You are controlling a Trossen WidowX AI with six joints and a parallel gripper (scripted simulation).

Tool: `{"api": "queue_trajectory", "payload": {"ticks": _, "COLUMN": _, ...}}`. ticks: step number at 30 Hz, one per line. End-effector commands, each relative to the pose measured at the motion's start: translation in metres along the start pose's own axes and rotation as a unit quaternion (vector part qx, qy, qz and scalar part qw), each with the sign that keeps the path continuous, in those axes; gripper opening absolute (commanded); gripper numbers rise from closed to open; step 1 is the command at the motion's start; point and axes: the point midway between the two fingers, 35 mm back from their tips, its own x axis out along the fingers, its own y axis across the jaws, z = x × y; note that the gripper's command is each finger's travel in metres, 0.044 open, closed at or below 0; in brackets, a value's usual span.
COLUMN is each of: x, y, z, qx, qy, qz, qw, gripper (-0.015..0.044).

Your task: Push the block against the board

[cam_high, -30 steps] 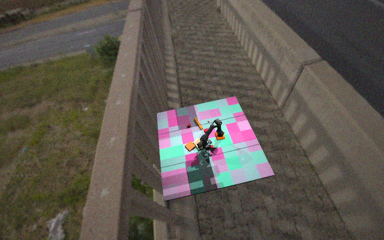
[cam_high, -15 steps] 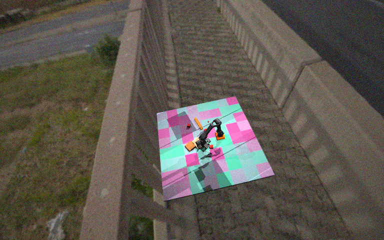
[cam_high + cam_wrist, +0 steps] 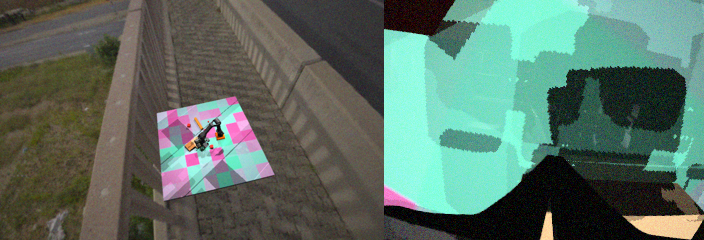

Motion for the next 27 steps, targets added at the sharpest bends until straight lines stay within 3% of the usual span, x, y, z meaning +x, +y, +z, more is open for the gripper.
{"api": "queue_trajectory", "payload": {"ticks": 1, "x": 0.001, "y": 0.000, "z": 0.001, "qx": 0.001, "qy": 0.004, "qz": 0.002, "qw": 1.000, "gripper": 0.0000}}
{"api": "queue_trajectory", "payload": {"ticks": 27, "x": 0.001, "y": 0.000, "z": 0.044, "qx": 0.001, "qy": 0.002, "qz": 0.002, "qw": 1.000, "gripper": 0.0000}}
